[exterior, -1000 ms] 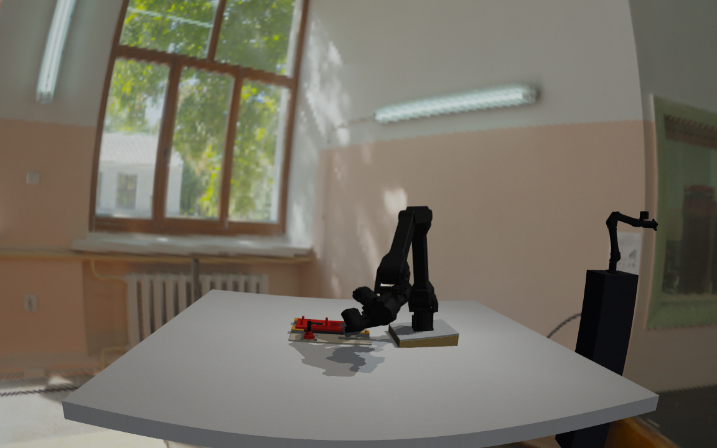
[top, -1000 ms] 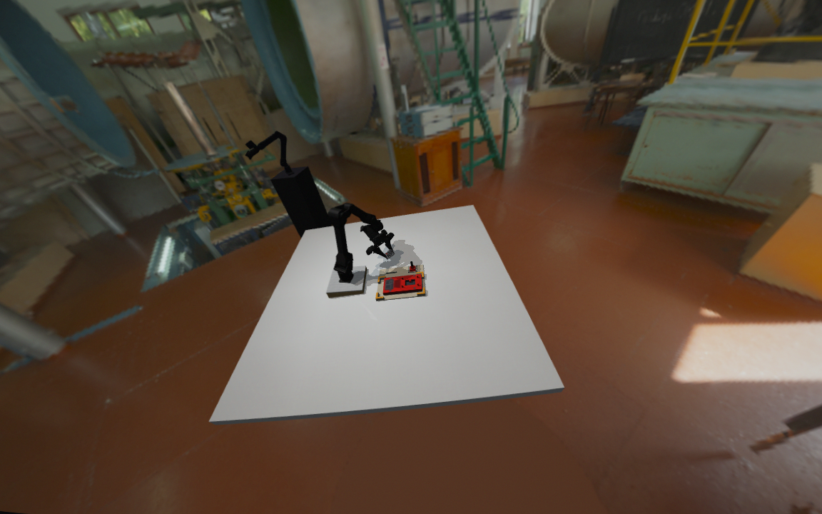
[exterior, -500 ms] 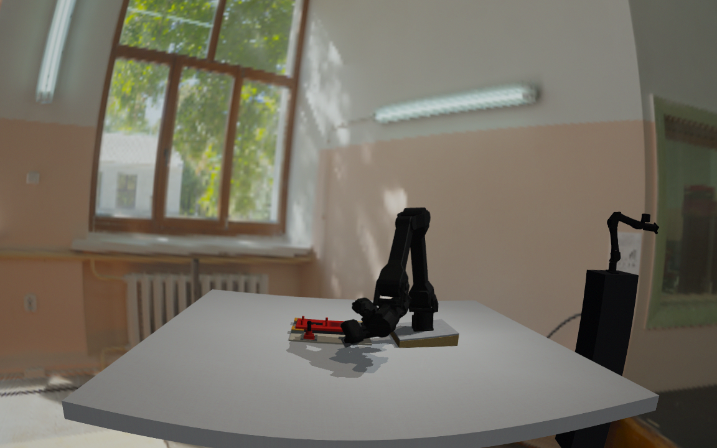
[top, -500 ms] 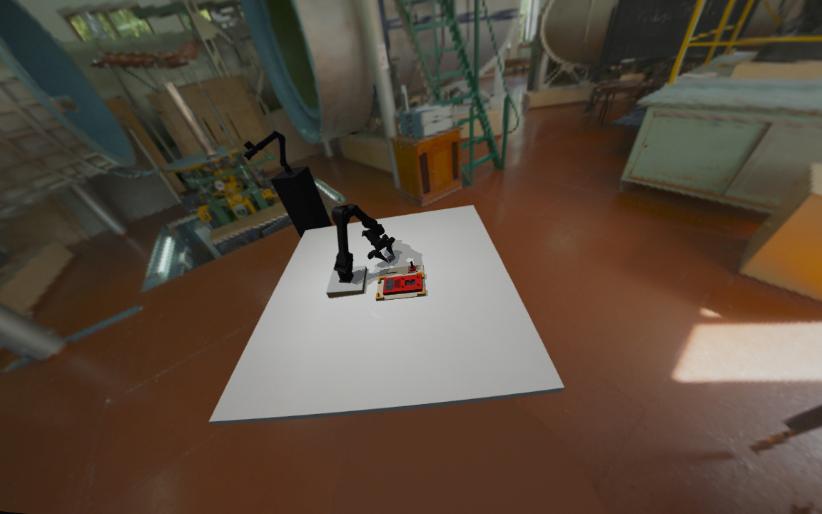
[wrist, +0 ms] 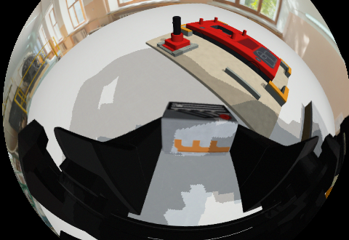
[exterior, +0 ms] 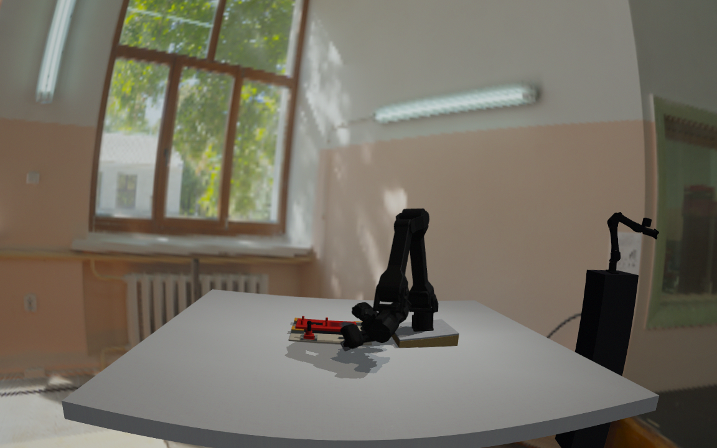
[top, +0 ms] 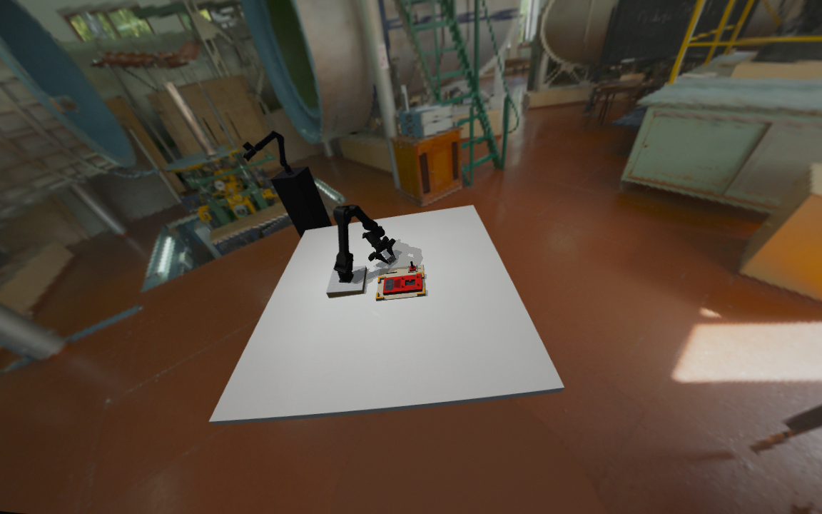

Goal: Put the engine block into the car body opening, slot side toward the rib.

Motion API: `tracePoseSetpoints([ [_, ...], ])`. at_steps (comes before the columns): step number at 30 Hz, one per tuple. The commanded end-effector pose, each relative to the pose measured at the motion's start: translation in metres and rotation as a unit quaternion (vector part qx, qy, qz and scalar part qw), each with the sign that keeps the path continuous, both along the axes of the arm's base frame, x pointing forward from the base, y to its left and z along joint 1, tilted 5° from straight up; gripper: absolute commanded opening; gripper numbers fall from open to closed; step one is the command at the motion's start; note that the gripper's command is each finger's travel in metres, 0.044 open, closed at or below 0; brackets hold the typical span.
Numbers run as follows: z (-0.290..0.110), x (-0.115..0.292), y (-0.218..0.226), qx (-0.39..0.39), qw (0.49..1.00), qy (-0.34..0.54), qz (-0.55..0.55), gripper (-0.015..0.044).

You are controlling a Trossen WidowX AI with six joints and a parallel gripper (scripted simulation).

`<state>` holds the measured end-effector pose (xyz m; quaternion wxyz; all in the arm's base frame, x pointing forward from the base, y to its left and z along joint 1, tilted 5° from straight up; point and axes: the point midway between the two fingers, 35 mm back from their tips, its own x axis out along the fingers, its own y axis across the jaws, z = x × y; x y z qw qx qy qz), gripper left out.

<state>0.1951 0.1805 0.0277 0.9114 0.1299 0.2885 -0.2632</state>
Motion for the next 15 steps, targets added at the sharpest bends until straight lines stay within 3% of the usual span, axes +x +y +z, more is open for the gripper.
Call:
tracePoseSetpoints([
  [1, -0.0001, -0.0001, 0.0, 0.001, 1.0, 0.001, -0.001, 0.0157],
  [11, -0.0001, -0.0001, 0.0, 0.001, 1.0, 0.001, -0.001, 0.042],
  [15, -0.0001, -0.0001, 0.0, 0.001, 1.0, 0.001, -0.001, 0.044],
])
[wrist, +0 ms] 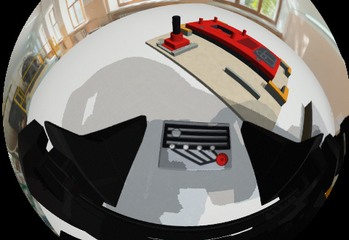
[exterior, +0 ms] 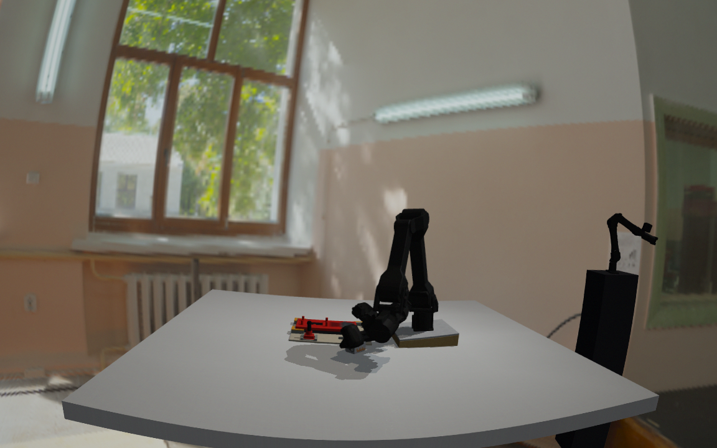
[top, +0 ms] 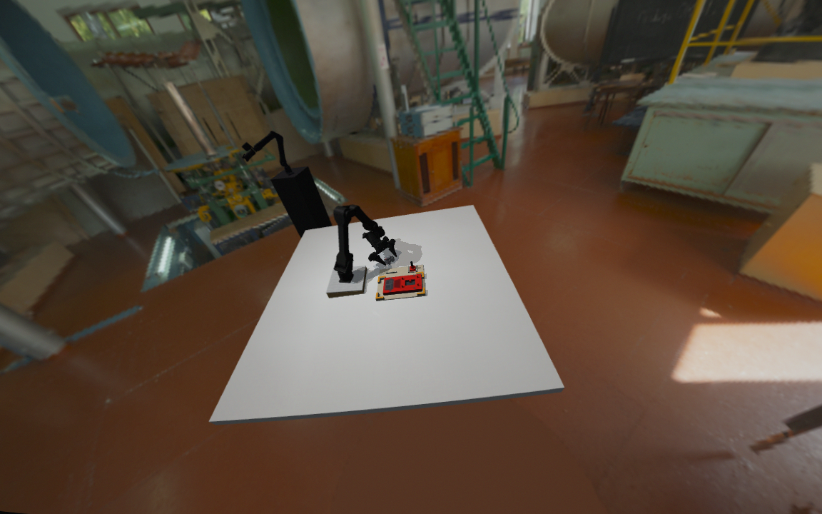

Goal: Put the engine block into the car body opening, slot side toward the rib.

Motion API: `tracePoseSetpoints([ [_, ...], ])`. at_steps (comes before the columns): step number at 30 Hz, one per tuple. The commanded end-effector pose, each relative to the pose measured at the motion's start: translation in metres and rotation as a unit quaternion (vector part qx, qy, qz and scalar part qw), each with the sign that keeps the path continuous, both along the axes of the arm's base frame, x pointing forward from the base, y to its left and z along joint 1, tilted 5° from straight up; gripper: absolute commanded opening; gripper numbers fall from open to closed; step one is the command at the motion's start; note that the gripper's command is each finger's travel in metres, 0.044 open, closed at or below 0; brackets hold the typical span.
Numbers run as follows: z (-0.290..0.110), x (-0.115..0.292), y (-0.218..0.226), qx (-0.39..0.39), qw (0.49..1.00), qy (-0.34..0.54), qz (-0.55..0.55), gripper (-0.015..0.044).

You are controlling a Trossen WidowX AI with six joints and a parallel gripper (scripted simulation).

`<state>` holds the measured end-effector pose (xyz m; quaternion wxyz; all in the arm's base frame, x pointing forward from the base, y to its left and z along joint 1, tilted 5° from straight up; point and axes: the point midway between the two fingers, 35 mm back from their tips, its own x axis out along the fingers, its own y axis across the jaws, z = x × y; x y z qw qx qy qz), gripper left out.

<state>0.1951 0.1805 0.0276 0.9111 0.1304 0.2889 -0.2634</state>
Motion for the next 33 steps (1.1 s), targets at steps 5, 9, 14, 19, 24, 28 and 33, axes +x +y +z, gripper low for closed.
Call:
tracePoseSetpoints([
  [5, 0.007, -0.006, 0.004, 0.003, 1.0, 0.005, -0.001, 0.044],
  [9, 0.018, -0.017, 0.01, 0.003, 1.0, 0.005, -0.002, 0.044],
  [14, 0.03, -0.028, 0.017, 0.003, 1.0, 0.006, -0.002, 0.044],
  [19, 0.028, -0.027, 0.016, 0.002, 1.0, 0.005, 0.001, 0.044],
  [24, 0.028, -0.027, 0.016, 0.002, 1.0, 0.005, 0.001, 0.044],
  [28, 0.028, -0.027, 0.016, 0.002, 1.0, 0.005, 0.001, 0.044],
  [33, 0.028, -0.027, 0.016, 0.002, 1.0, 0.005, 0.001, 0.044],
])
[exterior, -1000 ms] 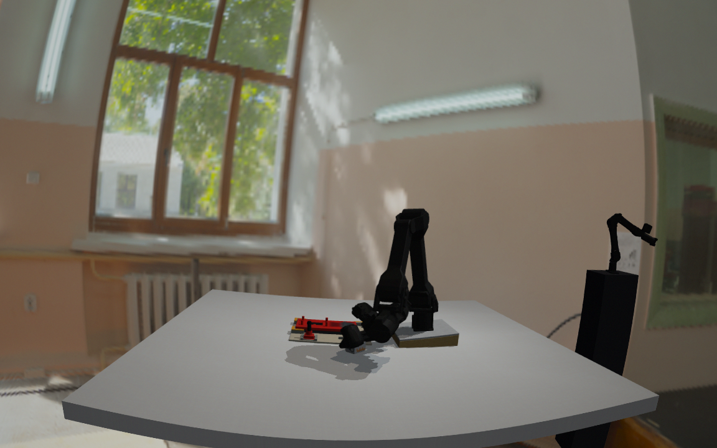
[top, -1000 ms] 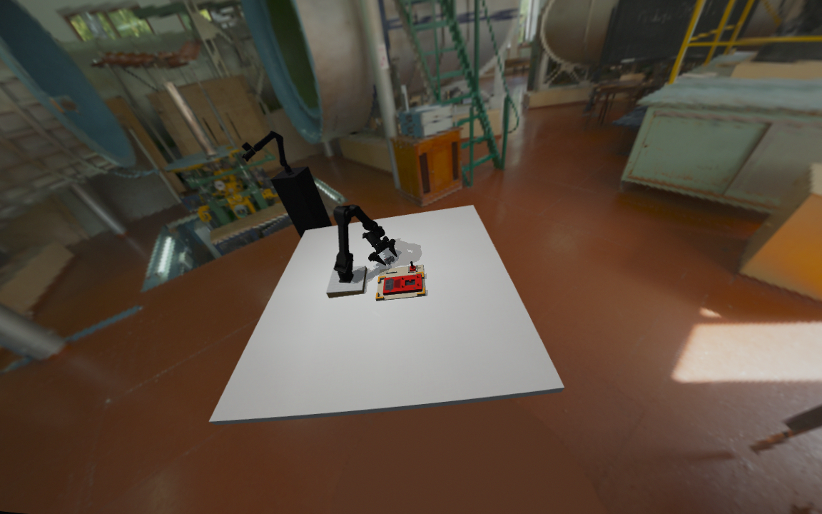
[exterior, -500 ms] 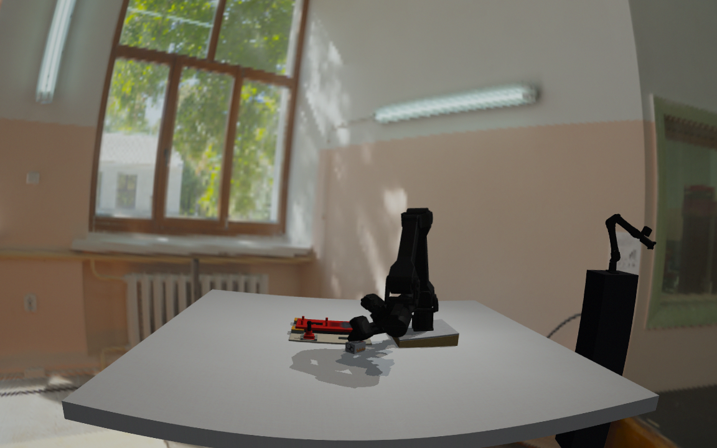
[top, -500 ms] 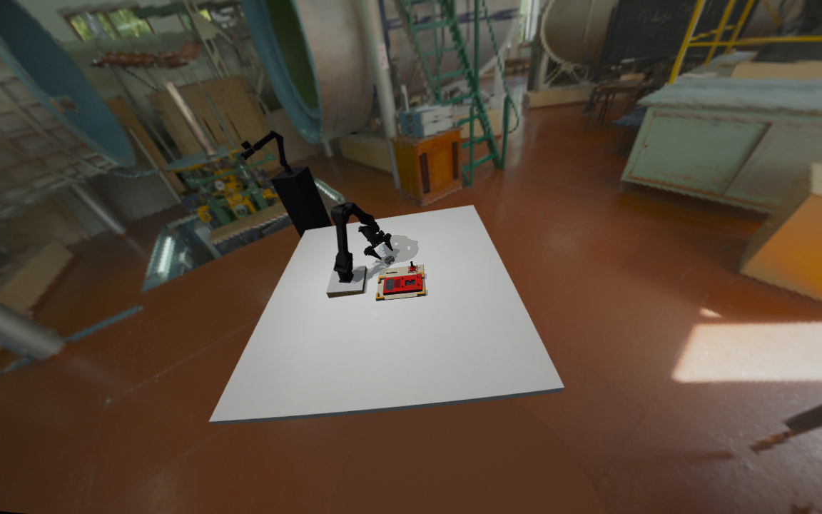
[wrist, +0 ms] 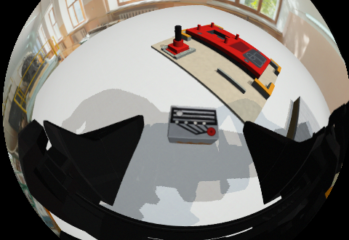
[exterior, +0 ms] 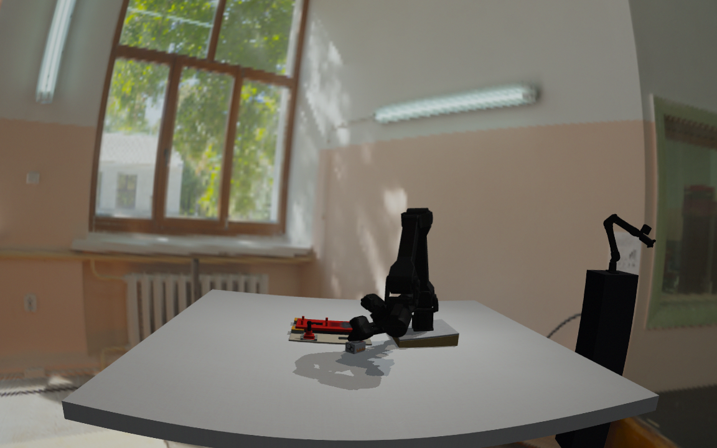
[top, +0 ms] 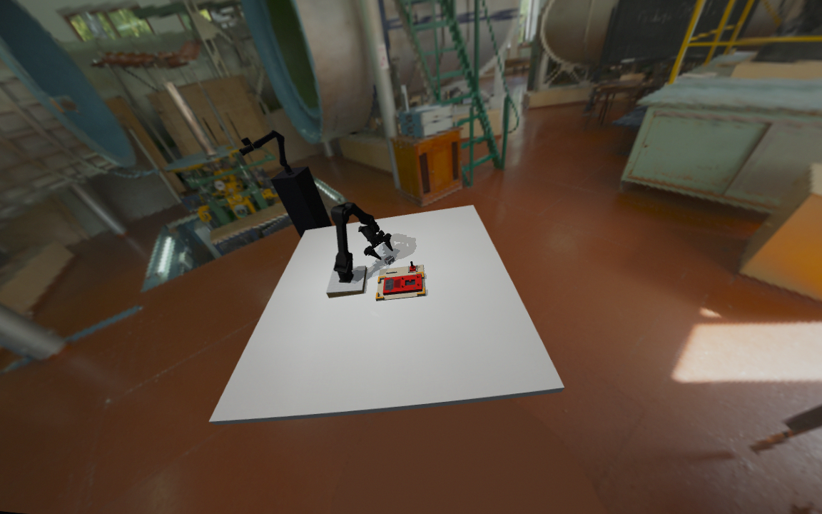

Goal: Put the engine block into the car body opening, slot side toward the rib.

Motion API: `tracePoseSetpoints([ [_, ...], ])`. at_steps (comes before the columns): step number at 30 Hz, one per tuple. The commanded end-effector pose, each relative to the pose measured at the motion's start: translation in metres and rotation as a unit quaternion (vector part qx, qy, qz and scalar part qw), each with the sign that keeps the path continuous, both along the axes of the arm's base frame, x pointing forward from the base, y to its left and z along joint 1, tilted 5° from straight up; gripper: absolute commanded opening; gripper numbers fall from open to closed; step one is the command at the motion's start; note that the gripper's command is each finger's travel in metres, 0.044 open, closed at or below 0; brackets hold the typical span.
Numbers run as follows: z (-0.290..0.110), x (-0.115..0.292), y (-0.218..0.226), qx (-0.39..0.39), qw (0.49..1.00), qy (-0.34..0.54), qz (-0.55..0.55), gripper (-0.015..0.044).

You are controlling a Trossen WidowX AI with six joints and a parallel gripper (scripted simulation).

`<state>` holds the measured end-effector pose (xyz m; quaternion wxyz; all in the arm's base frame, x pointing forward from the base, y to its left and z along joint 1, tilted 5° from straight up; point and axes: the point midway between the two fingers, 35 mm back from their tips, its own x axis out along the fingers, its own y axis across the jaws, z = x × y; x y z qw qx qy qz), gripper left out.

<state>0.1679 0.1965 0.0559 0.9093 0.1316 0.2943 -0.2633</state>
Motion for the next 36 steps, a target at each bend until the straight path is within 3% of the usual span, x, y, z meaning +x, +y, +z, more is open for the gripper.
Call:
tracePoseSetpoints([
  [1, 0.0, 0.0, 0.0, -0.001, 1.0, 0.0, 0.001, 0.044],
  [18, -0.002, 0.008, -0.011, -0.078, 0.97, 0.204, 0.108, 0.044],
  [36, 0.005, 0.012, -0.014, -0.118, 0.862, 0.369, 0.327, 0.044],
])
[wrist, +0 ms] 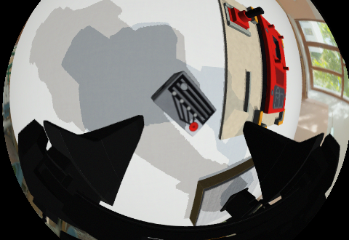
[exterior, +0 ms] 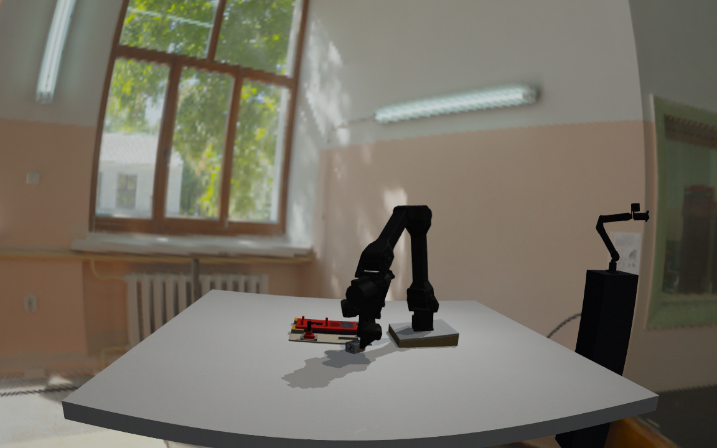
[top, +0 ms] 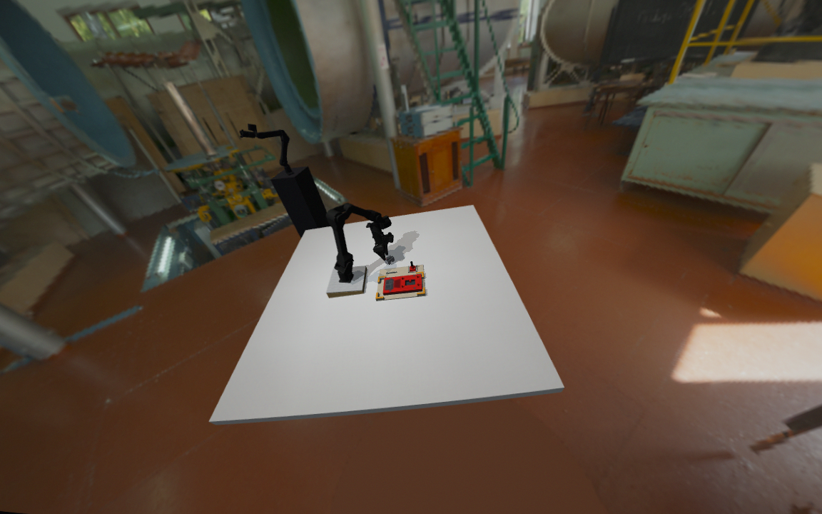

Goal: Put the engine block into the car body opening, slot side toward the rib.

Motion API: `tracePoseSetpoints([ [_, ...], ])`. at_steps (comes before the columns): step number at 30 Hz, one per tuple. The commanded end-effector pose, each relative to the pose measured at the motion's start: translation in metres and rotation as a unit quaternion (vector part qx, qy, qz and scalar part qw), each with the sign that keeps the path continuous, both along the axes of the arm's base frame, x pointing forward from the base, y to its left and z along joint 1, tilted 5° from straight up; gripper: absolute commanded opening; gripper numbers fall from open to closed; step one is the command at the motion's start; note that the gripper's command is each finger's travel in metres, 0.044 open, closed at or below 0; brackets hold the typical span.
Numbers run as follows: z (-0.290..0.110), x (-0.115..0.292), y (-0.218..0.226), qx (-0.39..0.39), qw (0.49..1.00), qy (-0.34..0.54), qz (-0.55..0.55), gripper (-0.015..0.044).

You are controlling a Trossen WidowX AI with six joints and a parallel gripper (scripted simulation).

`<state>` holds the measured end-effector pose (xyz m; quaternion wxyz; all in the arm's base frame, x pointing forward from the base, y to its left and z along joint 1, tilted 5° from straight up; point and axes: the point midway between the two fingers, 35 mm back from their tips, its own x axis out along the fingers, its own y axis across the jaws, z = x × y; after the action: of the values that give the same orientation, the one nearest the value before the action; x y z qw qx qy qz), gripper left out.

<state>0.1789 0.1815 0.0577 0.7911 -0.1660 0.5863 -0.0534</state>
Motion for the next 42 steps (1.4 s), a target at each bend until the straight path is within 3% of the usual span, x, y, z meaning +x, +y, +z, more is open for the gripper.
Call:
tracePoseSetpoints([
  [1, 0.003, 0.001, 0.0, 0.007, 0.998, 0.037, 0.055, 0.044],
  [12, 0.012, 0.005, -0.001, 0.032, 0.969, 0.115, 0.217, 0.044],
  [23, 0.025, 0.01, -0.001, 0.066, 0.909, 0.149, 0.383, 0.044],
  [42, 0.011, 0.02, -0.006, 0.068, 0.905, 0.149, 0.394, 0.044],
])
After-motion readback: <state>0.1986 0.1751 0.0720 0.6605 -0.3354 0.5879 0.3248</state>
